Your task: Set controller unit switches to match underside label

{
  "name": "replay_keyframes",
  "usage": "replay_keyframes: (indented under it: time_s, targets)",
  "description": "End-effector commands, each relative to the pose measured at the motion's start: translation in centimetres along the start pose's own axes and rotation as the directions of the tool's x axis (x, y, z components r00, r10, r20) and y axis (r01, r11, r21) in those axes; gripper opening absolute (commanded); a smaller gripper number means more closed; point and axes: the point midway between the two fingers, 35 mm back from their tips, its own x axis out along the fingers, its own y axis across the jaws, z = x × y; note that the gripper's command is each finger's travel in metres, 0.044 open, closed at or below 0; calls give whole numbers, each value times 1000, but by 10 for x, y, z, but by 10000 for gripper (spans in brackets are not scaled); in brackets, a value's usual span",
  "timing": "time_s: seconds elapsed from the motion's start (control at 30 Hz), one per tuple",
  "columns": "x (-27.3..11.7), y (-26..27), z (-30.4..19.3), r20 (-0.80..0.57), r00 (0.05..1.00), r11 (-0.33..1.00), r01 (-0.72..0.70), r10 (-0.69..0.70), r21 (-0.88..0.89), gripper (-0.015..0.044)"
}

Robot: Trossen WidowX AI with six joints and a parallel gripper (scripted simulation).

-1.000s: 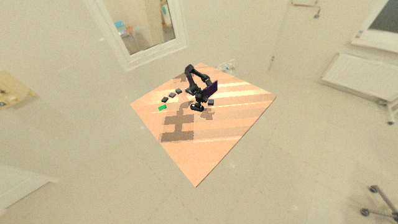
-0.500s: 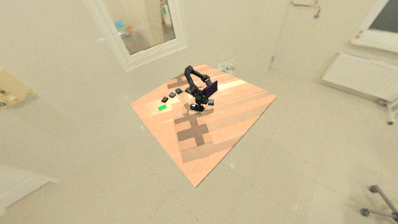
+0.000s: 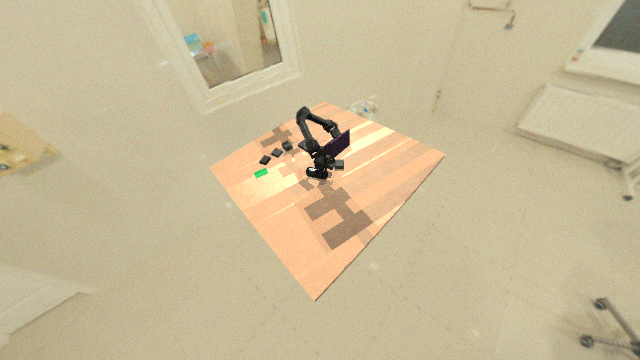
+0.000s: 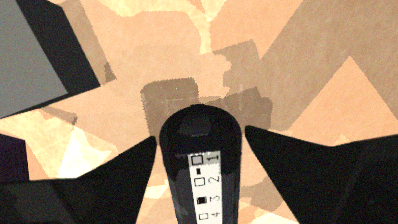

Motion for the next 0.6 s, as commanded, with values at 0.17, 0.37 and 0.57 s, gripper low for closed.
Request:
replay_keyframes:
  time_s: [0.17, 0.37, 0.57]
  targets:
    - [2, 1, 0, -7, 1000, 1000, -2, 2, -7, 327]
    - [2, 1, 0, -7, 1000, 1000, -2, 2, -7, 327]
    - [-1, 1, 0, -7, 1000, 1000, -2, 1, -7, 327]
